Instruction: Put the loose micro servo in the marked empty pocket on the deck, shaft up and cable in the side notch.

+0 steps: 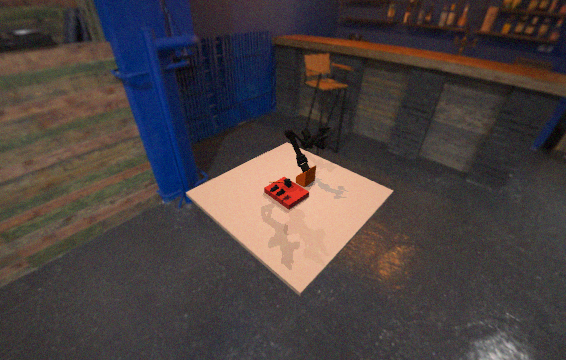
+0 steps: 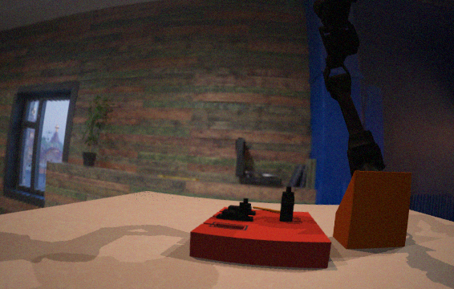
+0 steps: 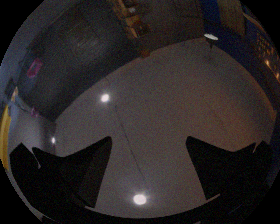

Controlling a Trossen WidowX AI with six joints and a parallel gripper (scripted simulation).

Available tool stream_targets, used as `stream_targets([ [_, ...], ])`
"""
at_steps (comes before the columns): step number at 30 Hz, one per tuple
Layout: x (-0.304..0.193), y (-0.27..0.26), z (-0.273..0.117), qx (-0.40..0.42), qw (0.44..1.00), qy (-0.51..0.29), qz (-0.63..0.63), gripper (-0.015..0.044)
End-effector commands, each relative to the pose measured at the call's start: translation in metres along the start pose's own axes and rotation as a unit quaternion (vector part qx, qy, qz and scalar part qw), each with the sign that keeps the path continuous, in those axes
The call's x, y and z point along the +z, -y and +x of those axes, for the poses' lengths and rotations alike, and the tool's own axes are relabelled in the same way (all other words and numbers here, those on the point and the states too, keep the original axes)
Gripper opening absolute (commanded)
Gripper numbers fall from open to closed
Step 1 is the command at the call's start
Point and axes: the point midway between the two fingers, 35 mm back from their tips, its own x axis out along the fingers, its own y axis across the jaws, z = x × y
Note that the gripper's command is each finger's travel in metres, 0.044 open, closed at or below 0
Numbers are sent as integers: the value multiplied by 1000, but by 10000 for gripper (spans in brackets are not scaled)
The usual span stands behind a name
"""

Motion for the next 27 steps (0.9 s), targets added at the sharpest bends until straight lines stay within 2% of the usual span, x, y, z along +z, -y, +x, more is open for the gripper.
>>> stream_targets([
  [1, 0, -1, 0, 1, 1000, 0, 3, 426],
  [2, 0, -2, 0, 3, 1000, 1, 8, 440],
  [14, -1, -38, -13, 78, 985, 1, 155, 440],
  [27, 3, -79, -33, 169, 921, -21, 349, 440],
])
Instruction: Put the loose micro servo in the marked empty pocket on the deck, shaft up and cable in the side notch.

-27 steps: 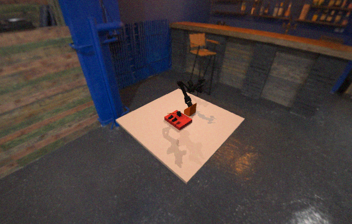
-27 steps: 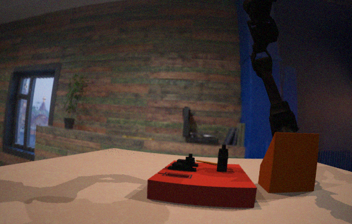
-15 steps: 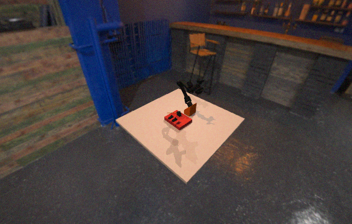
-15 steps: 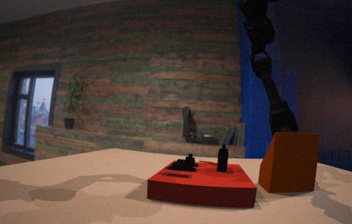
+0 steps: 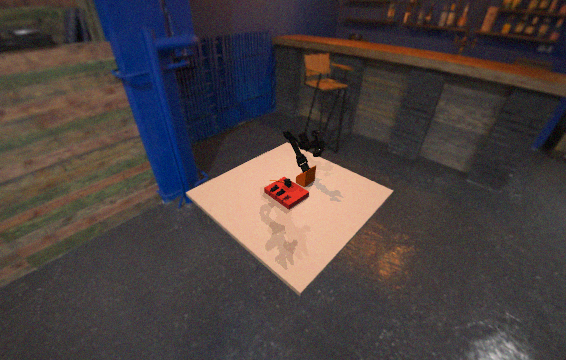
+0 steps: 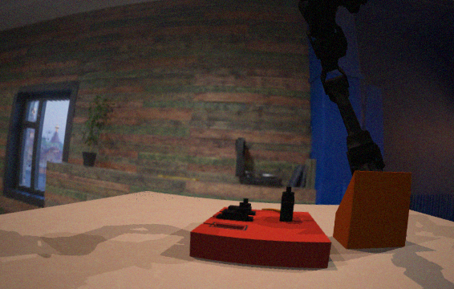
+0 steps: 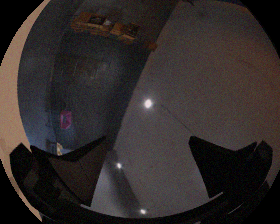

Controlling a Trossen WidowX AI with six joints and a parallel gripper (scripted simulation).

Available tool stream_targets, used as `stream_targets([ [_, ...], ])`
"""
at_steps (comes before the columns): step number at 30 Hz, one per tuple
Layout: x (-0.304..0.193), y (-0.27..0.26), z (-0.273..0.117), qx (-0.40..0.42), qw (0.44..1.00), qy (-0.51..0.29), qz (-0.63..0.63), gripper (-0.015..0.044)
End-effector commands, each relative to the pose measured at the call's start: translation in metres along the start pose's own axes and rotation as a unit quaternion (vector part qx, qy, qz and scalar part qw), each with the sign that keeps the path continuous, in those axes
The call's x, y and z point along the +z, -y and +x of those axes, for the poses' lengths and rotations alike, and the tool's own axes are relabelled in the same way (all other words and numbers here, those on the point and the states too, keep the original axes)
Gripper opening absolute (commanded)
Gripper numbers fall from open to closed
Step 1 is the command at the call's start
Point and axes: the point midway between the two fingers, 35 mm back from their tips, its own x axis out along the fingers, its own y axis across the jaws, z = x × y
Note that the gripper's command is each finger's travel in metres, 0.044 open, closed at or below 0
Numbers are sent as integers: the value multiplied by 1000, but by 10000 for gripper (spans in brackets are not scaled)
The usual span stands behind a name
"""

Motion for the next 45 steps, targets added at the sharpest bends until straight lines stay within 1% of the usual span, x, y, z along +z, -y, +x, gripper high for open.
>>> stream_targets([
  [1, -7, -9, -3, 21, 998, -12, 51, 440],
  [11, -22, -40, -14, 83, 974, -50, 206, 440],
  [22, -37, -73, -31, 138, 913, -109, 368, 440],
  [33, -49, -104, -53, 177, 821, -183, 511, 440],
  [45, -58, -137, -81, 196, 689, -276, 641, 440],
])
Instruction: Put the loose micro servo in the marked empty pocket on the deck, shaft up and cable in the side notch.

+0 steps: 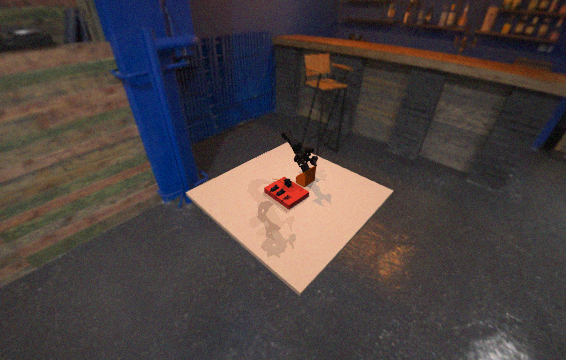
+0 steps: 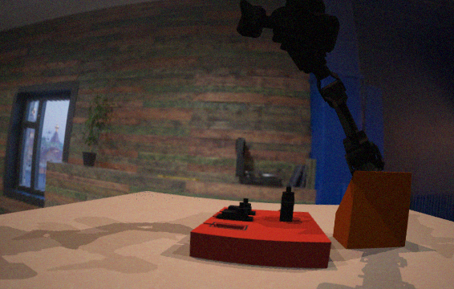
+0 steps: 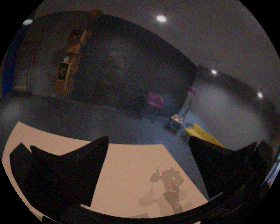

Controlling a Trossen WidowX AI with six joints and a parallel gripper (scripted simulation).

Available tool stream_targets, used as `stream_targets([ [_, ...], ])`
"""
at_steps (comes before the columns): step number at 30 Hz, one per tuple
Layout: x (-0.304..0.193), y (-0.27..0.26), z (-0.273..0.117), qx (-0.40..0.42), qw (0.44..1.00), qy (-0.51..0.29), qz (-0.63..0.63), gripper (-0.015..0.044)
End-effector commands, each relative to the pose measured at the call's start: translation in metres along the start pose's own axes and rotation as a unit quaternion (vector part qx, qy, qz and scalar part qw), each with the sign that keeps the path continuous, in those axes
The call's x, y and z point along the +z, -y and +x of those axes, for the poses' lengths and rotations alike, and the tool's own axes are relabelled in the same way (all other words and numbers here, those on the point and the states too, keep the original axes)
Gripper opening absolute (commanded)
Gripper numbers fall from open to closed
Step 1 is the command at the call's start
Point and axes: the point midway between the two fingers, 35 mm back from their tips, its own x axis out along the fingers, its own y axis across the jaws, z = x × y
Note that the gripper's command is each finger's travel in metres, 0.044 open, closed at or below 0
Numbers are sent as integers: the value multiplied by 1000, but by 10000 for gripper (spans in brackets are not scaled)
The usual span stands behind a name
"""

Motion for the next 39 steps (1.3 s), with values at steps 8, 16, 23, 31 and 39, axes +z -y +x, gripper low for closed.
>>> stream_targets([
  [8, -37, 4, -6, -7, 984, -76, 160, 440],
  [16, -66, 4, -14, -23, 950, -134, 280, 440],
  [23, -91, 3, -23, -47, 906, -181, 380, 440],
  [31, -118, 1, -37, -86, 839, -231, 485, 440],
  [39, -143, -2, -53, -134, 758, -273, 577, 440],
])
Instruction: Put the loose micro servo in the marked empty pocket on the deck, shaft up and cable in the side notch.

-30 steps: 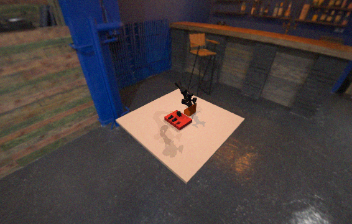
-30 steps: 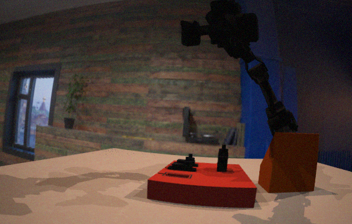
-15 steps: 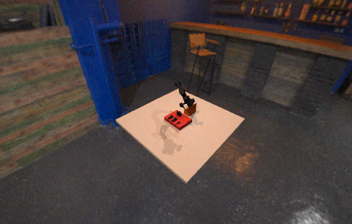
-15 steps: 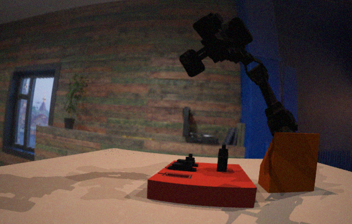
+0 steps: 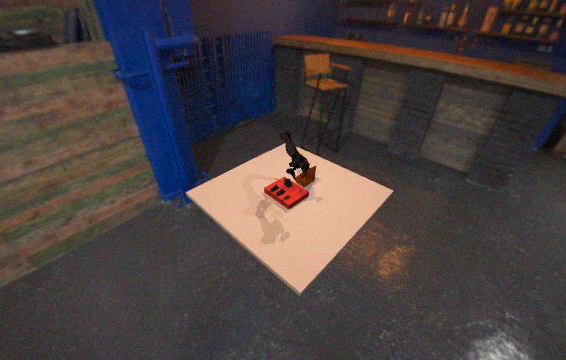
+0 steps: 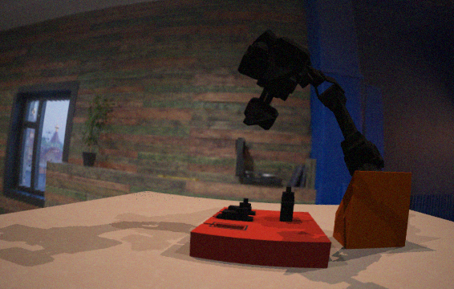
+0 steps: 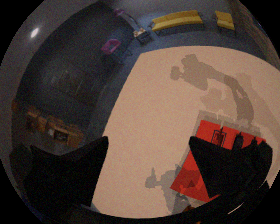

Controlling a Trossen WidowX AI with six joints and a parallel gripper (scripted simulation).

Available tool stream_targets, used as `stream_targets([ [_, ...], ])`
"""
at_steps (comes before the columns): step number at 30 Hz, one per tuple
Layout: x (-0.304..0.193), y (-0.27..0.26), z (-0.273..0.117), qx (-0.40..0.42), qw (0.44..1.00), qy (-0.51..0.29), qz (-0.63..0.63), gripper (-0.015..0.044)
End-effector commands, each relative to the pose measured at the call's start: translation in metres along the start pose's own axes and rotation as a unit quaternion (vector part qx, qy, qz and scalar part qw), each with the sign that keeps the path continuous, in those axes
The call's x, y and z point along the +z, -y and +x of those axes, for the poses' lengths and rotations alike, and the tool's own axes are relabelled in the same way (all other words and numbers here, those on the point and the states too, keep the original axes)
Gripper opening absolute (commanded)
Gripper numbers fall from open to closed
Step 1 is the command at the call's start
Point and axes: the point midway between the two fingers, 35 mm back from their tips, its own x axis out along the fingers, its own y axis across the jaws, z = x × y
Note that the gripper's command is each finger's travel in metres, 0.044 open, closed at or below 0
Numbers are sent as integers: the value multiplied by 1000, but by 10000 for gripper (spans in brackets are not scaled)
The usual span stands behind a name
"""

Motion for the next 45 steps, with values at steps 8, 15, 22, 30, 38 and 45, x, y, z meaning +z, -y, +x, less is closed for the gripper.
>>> stream_targets([
  [8, -18, 35, -3, -71, 984, -35, 159, 440],
  [15, -31, 59, -8, -123, 956, -49, 263, 440],
  [22, -44, 81, -15, -178, 914, -53, 362, 440],
  [30, -60, 106, -26, -242, 850, -45, 466, 440],
  [38, -76, 130, -41, -304, 772, -23, 557, 440],
  [45, -90, 149, -56, -356, 695, 7, 625, 440],
])
